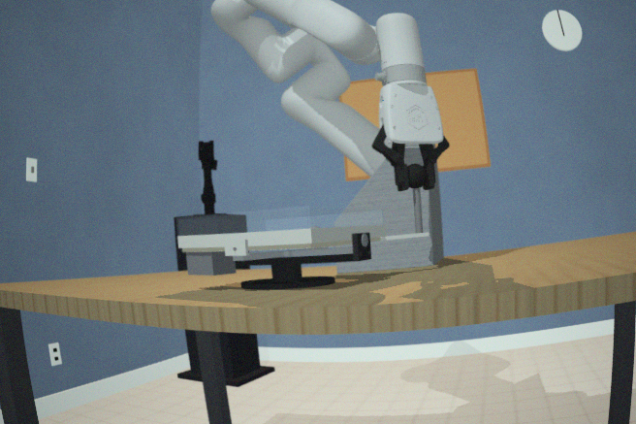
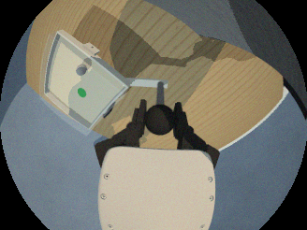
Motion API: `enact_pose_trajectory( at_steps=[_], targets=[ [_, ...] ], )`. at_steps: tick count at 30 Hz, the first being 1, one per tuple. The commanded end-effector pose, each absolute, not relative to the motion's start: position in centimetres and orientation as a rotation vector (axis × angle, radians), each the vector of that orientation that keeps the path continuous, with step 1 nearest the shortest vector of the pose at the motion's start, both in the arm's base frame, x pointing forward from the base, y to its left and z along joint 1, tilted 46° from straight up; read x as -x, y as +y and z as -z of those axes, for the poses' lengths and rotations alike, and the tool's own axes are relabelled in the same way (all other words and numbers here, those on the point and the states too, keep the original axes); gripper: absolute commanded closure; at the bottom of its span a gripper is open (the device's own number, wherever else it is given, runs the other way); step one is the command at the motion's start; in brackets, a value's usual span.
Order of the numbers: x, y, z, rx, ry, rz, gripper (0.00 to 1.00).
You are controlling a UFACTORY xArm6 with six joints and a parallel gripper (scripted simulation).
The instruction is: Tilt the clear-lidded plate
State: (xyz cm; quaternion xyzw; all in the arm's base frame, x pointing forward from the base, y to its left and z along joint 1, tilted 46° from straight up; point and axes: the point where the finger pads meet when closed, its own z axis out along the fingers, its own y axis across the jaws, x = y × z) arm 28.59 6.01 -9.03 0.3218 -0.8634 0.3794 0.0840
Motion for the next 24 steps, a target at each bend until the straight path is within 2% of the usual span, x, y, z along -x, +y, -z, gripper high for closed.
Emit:
enact_pose_trajectory(
  at_steps=[1, 24],
  targets=[
    [-28.80, 6.23, 8.99, -0.962, -2.583, -1.130, 1.00],
    [-28.75, 6.24, 8.88, -0.962, -2.583, -1.130, 1.00]
  ],
)
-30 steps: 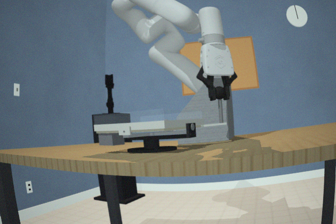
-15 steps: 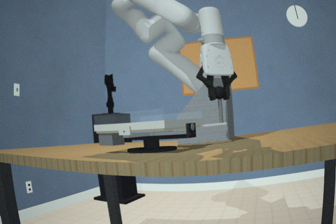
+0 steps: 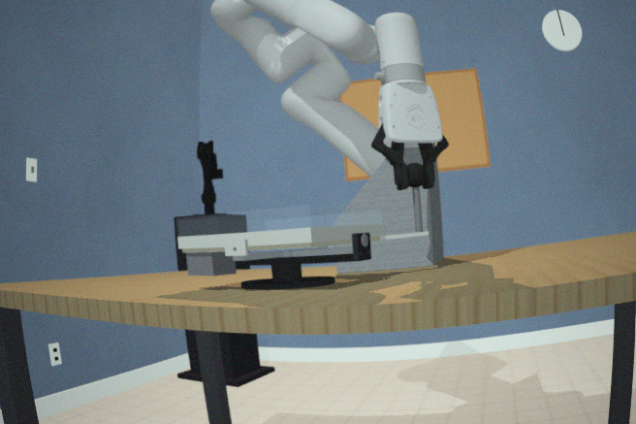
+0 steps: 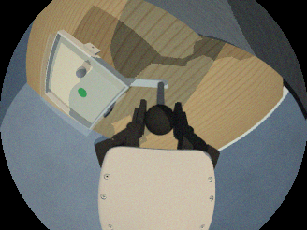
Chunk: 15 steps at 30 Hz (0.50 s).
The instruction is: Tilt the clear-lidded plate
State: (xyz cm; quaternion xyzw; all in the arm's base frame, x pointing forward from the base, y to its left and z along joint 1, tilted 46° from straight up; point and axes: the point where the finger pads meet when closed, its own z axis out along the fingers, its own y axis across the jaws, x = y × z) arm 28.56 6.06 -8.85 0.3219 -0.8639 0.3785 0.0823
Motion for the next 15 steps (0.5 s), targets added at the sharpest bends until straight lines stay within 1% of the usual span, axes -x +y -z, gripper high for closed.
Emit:
enact_pose_trajectory(
  at_steps=[1, 15],
  targets=[
    [-28.76, 6.24, 8.89, -0.962, -2.583, -1.130, 1.00],
    [-28.72, 6.24, 8.81, -0.962, -2.583, -1.130, 1.00]
  ],
)
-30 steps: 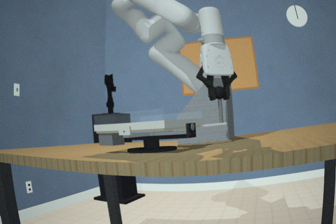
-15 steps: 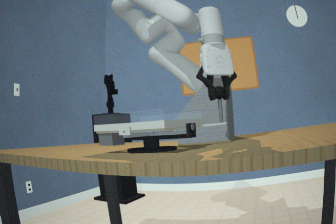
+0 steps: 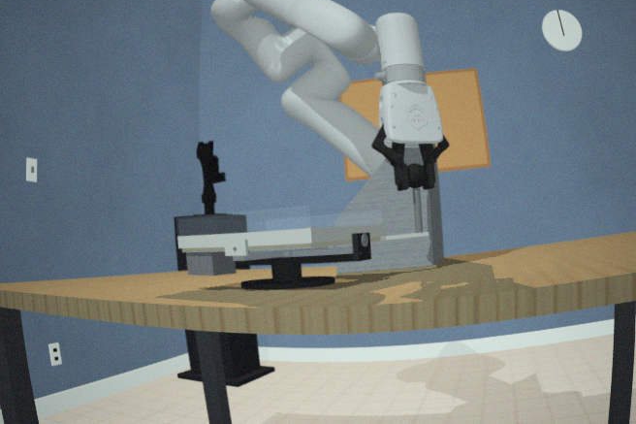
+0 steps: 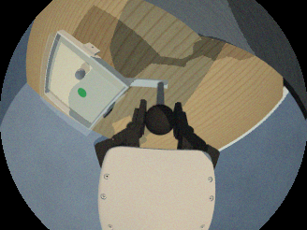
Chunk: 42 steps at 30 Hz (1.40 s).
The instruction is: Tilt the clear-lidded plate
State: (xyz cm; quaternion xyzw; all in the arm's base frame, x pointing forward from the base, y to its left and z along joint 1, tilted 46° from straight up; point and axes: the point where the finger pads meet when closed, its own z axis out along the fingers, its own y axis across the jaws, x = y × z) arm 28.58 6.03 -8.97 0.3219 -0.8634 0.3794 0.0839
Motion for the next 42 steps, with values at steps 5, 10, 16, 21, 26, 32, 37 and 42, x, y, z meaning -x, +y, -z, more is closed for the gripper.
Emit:
enact_pose_trajectory(
  at_steps=[5, 10, 16, 21, 26, 32, 37, 42],
  targets=[
    [-28.68, 6.26, 8.65, -0.962, -2.583, -1.130, 1.00],
    [-28.68, 6.27, 8.62, -0.962, -2.583, -1.130, 1.00],
    [-28.64, 6.21, 8.69, -0.962, -2.583, -1.130, 1.00],
    [-28.53, 6.03, 8.95, -0.962, -2.583, -1.130, 1.00],
    [-28.54, 5.99, 9.07, -0.962, -2.583, -1.130, 1.00],
    [-28.54, 5.99, 9.07, -0.962, -2.583, -1.130, 1.00],
    [-28.57, 6.12, 8.79, -0.962, -2.583, -1.130, 1.00],
    [-28.62, 6.21, 8.64, -0.962, -2.583, -1.130, 1.00]
  ],
)
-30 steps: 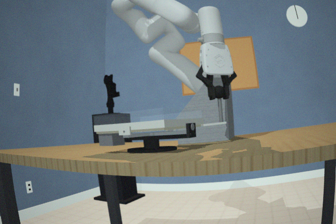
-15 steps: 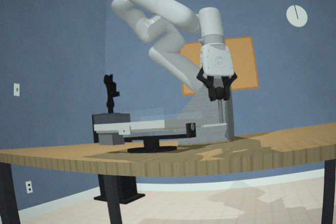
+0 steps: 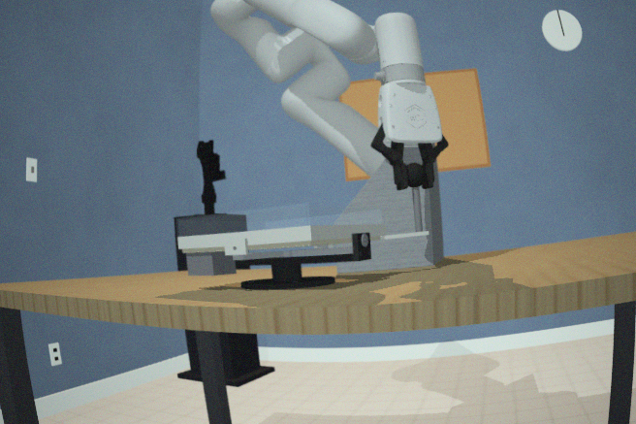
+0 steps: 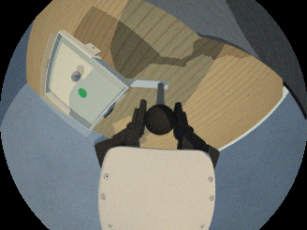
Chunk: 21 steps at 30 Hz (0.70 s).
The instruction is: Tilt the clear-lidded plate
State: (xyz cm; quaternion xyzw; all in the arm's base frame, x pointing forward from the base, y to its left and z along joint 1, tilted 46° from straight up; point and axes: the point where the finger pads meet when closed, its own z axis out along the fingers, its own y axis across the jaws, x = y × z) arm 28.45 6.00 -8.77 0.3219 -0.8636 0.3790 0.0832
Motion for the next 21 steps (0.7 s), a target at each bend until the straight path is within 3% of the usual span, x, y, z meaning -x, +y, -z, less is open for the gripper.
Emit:
enact_pose_trajectory(
  at_steps=[1, 21],
  targets=[
    [-28.62, 6.21, 8.64, -0.962, -2.583, -1.130, 1.00],
    [-28.73, 6.20, 8.93, -0.962, -2.583, -1.130, 1.00]
  ],
)
